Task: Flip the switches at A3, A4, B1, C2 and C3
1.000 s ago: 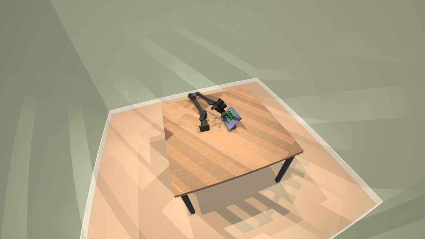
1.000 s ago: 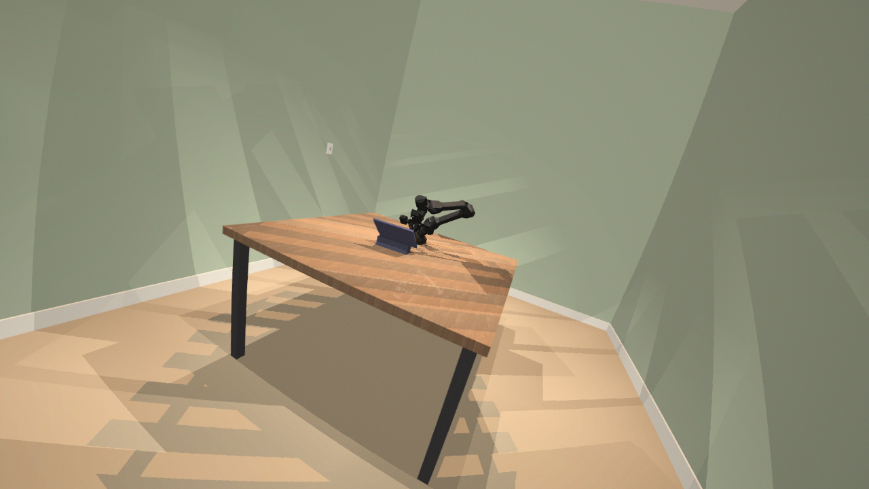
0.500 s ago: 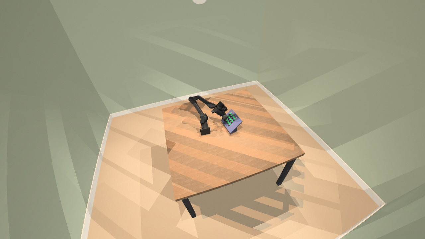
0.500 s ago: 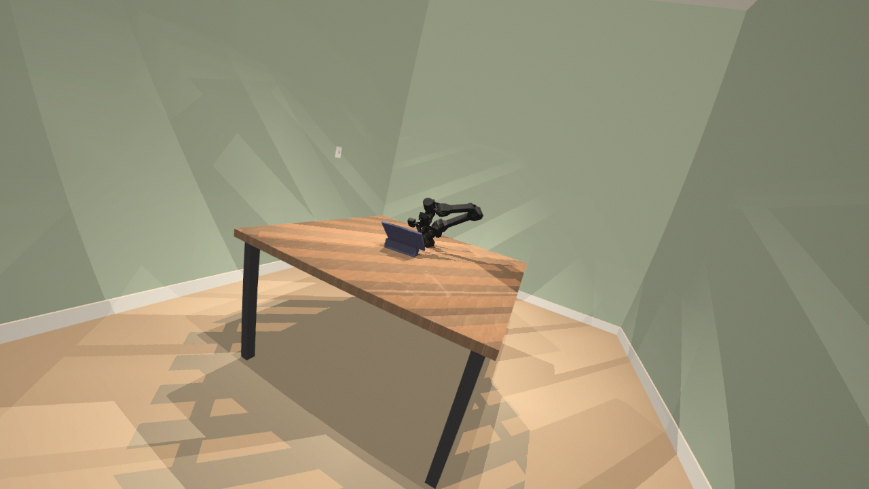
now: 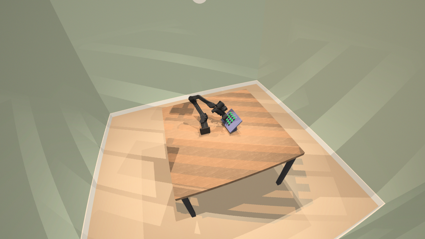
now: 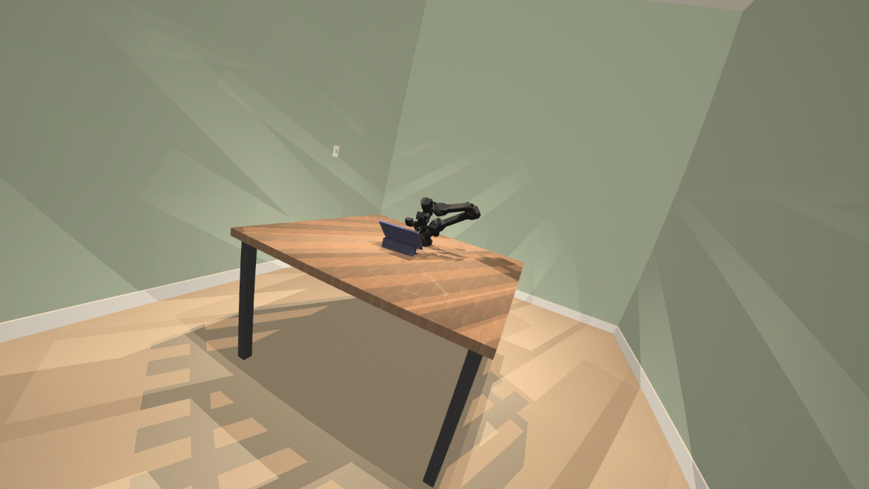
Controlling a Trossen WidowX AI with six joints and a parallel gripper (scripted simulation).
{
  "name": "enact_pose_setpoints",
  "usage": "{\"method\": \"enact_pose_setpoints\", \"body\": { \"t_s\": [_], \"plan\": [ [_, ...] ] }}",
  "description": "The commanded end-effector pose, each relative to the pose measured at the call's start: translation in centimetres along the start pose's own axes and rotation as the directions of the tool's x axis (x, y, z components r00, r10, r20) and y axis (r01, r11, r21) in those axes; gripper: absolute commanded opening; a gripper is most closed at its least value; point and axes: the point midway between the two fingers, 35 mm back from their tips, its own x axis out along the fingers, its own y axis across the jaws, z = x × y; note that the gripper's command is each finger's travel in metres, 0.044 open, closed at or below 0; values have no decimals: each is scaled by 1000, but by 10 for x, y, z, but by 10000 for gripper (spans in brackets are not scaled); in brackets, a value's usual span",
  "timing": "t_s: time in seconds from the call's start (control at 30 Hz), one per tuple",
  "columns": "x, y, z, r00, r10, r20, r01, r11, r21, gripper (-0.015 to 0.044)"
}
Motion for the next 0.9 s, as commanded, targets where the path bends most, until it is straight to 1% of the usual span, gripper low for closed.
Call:
{"method": "enact_pose_setpoints", "body": {
  "t_s": [0.0,0.8,0.87],
  "plan": [
    [1,-1,-2,1000,-3,-3,3,1000,9,0],
    [4,-1,-2,1000,-3,-3,3,1000,9,0],
    [-1,-2,0,1000,-6,-8,6,1000,-1,0]
  ]
}}
